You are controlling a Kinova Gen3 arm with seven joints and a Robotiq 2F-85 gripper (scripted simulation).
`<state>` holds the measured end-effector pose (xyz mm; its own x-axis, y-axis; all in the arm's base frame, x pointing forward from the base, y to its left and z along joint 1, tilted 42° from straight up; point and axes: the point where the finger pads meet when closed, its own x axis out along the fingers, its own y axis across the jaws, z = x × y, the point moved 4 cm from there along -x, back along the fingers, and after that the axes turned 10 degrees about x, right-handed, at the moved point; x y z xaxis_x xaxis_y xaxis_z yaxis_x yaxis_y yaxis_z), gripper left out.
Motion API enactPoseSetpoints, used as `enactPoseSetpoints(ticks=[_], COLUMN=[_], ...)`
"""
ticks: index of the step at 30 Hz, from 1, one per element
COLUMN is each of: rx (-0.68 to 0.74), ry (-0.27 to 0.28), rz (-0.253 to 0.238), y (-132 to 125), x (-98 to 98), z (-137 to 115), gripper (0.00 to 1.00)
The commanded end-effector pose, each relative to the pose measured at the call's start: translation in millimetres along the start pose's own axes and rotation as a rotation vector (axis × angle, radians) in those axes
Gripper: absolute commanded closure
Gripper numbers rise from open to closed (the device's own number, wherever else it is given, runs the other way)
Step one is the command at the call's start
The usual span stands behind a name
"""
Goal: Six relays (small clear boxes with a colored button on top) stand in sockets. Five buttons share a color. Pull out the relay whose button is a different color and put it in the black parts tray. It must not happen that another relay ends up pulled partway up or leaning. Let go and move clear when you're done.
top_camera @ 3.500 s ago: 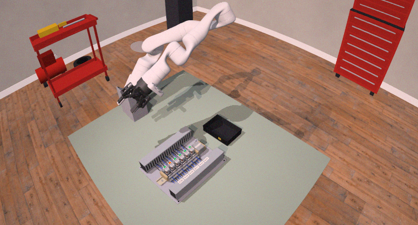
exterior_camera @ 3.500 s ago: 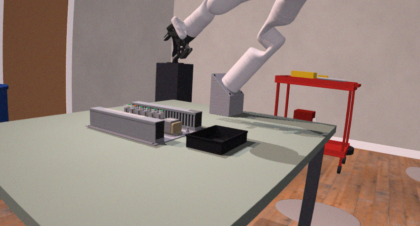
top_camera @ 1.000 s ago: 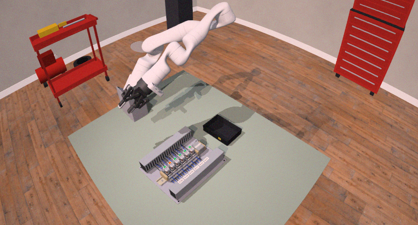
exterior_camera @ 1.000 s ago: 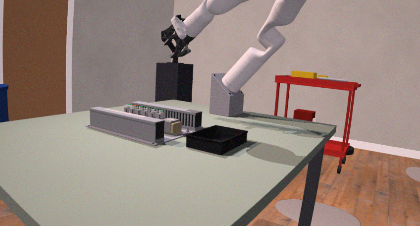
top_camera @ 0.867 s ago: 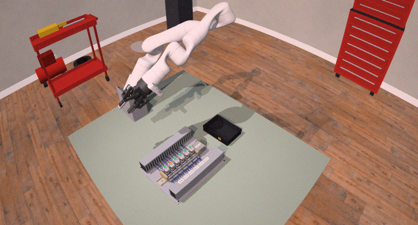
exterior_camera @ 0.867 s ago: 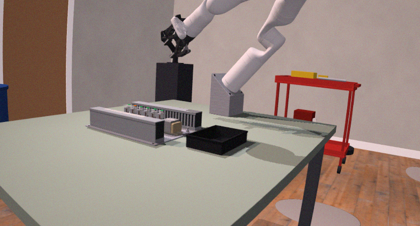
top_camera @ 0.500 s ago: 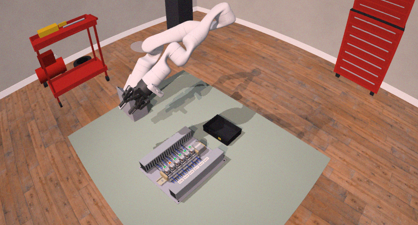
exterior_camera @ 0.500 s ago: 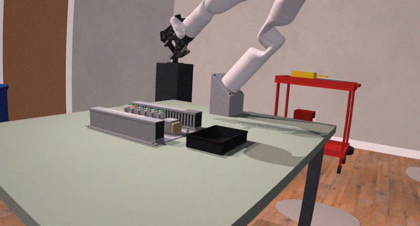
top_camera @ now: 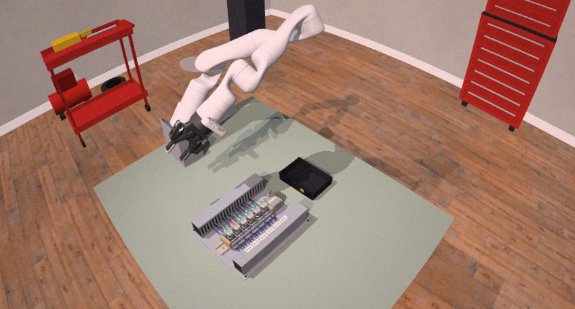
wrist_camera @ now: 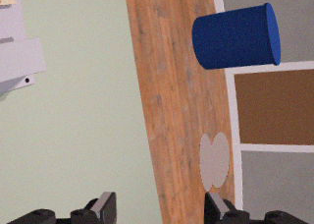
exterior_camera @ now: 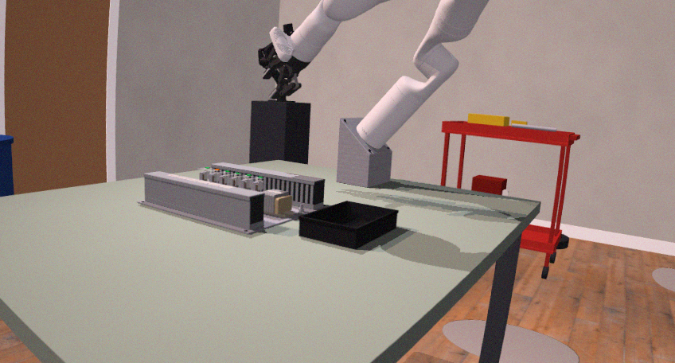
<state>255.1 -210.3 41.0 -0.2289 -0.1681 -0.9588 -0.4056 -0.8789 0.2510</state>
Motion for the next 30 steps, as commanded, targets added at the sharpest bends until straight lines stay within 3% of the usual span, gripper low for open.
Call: enactPoseSetpoints(ticks=[1, 22, 30], rx=[0.024, 0.249, 0.374], ry=[-0.007, -0.073, -0.117], rz=[-0.007, -0.106, -0.167], y=[-1, -27, -43], x=[1.5, 6.4, 7.5], z=[-3, -18, -28], gripper=[0.39, 0.39, 0.39])
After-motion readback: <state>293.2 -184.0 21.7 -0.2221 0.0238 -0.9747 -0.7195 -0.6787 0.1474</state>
